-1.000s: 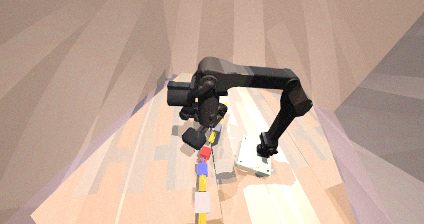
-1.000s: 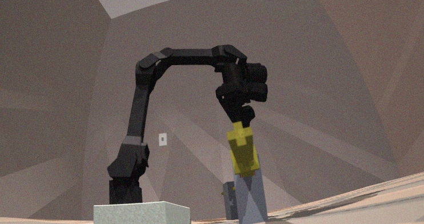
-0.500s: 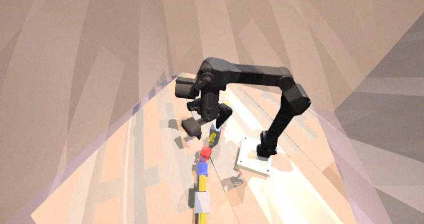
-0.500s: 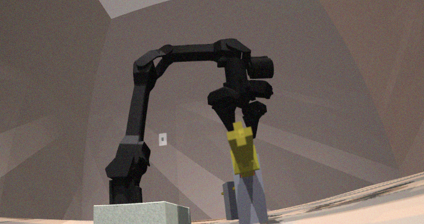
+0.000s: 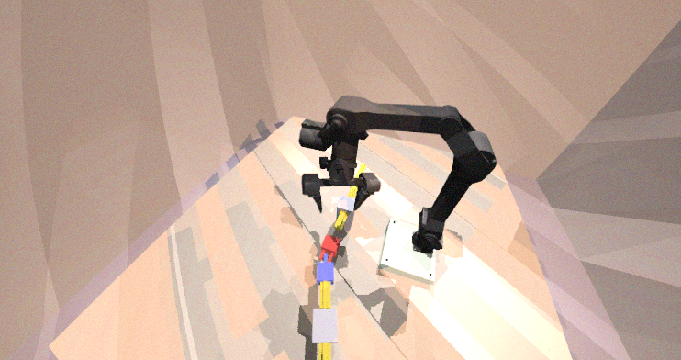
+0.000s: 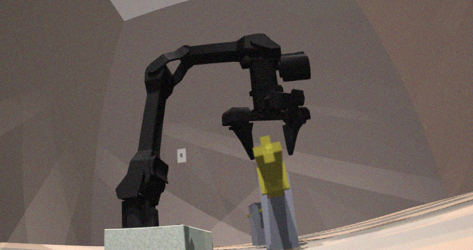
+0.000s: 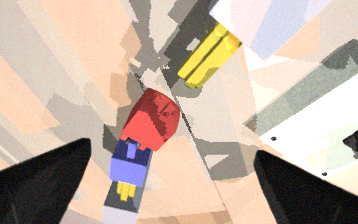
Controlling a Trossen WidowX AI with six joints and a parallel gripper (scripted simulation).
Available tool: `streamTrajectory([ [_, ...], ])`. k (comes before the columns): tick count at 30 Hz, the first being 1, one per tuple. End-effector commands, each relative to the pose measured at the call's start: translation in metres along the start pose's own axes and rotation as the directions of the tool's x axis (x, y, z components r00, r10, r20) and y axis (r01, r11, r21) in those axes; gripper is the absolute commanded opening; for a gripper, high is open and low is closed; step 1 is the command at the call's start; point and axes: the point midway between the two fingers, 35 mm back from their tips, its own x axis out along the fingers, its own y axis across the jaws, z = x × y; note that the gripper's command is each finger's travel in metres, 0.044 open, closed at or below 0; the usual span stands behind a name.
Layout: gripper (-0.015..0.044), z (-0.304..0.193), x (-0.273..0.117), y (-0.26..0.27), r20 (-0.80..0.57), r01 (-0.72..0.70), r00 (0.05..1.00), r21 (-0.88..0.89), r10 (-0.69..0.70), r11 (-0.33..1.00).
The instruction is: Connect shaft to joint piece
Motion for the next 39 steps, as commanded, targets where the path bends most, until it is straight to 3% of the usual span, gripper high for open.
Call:
streamTrajectory([
  [1,0.0440,0.007,0.003,-0.005,-0.040,-0.025,0.999,0.128,0.030,0.991],
  [14,0.0440,0.029,0.008,-0.022,-0.137,-0.064,0.979,0.491,0.150,0.869],
  [23,0.0440,0.030,0.008,-0.023,-0.142,-0.064,0.977,0.507,0.156,0.860],
  [39,0.0440,0.090,-0.012,-0.041,0.024,-0.124,0.992,0.069,0.123,0.990],
])
